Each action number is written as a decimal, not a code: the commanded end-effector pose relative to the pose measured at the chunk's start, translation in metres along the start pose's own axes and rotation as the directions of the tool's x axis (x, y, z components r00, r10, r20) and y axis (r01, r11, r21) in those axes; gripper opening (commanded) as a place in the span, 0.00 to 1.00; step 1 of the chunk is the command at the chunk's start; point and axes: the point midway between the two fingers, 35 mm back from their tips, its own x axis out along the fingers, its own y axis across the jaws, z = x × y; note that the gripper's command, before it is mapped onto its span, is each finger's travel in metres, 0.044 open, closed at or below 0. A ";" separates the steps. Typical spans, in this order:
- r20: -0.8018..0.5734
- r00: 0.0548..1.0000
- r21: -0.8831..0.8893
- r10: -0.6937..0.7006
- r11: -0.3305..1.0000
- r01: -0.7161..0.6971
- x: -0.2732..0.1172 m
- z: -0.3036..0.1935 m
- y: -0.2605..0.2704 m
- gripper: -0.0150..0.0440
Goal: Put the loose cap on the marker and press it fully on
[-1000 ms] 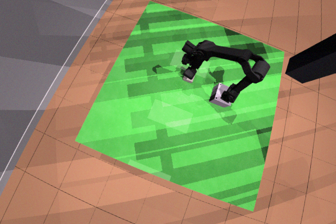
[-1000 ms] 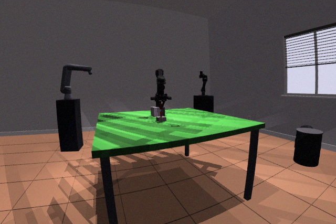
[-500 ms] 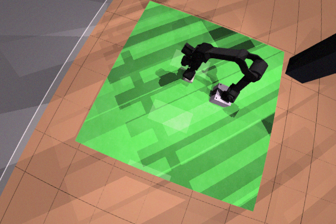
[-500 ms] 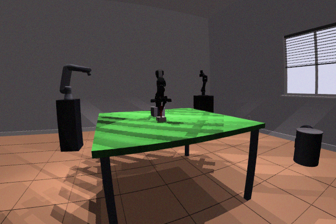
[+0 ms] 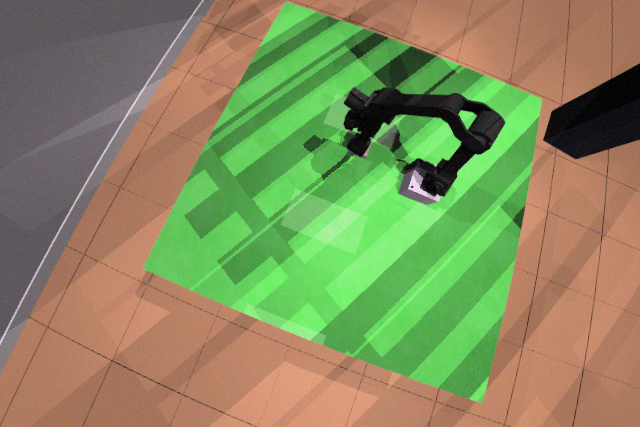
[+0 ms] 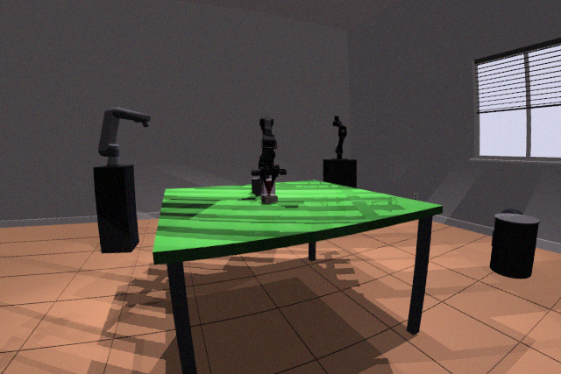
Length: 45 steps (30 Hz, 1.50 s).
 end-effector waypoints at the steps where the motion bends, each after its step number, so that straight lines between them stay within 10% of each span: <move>1: -0.002 1.000 -0.002 -0.004 1.000 0.004 0.007 -0.001 0.000 0.25; 13: -0.002 1.000 -0.002 -0.004 1.000 0.004 0.011 -0.001 0.000 0.25; 30: -0.003 1.000 -0.001 0.000 1.000 0.000 0.010 -0.001 0.000 1.00; 36: -0.003 1.000 -0.001 0.000 1.000 0.000 -0.062 -0.001 0.000 1.00; 45: -0.002 1.000 -0.068 -0.001 0.998 0.001 -0.062 -0.002 0.001 0.91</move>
